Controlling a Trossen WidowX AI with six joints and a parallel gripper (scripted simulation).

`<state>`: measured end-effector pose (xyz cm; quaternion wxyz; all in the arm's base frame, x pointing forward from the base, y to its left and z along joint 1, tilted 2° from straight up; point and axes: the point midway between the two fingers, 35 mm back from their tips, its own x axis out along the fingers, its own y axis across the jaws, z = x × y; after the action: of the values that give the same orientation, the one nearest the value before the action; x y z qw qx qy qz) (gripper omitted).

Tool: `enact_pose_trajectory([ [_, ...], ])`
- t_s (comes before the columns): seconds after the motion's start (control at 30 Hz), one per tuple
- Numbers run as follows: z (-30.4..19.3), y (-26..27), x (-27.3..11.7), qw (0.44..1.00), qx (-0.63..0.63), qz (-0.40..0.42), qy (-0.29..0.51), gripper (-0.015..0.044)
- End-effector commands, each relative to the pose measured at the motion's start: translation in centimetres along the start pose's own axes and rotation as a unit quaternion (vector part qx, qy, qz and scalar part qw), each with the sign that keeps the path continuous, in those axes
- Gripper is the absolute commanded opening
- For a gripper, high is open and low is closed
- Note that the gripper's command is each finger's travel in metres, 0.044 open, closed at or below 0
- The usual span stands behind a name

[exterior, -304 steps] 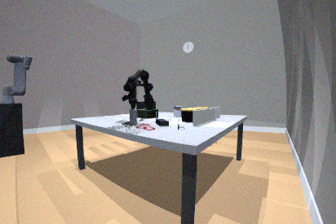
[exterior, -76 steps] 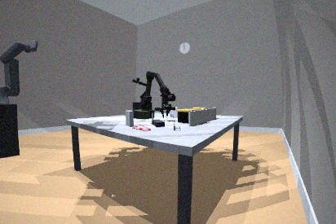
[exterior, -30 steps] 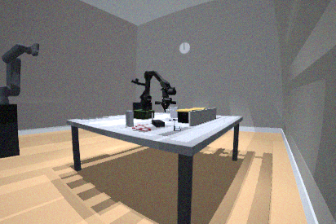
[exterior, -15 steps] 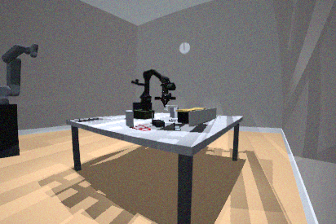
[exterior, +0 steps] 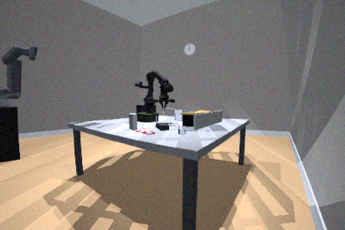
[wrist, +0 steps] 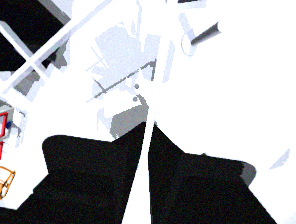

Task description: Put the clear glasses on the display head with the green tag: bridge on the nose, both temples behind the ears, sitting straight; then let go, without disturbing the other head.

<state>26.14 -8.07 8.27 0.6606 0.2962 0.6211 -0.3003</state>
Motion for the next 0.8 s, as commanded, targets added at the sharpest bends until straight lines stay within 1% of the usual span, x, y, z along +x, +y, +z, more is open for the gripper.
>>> enact_pose_trajectory([
  [0.0, 0.9, -1.4, 0.0, 1.0, 0.024, 0.001, 0.001, 0.0],
  [0.57, 3.9, -8.6, -0.1, 0.99, 0.139, -0.002, -0.001, 0.0],
  [0.77, 4.0, -8.9, 0.5, 0.99, 0.143, -0.002, -0.001, 0.0],
])
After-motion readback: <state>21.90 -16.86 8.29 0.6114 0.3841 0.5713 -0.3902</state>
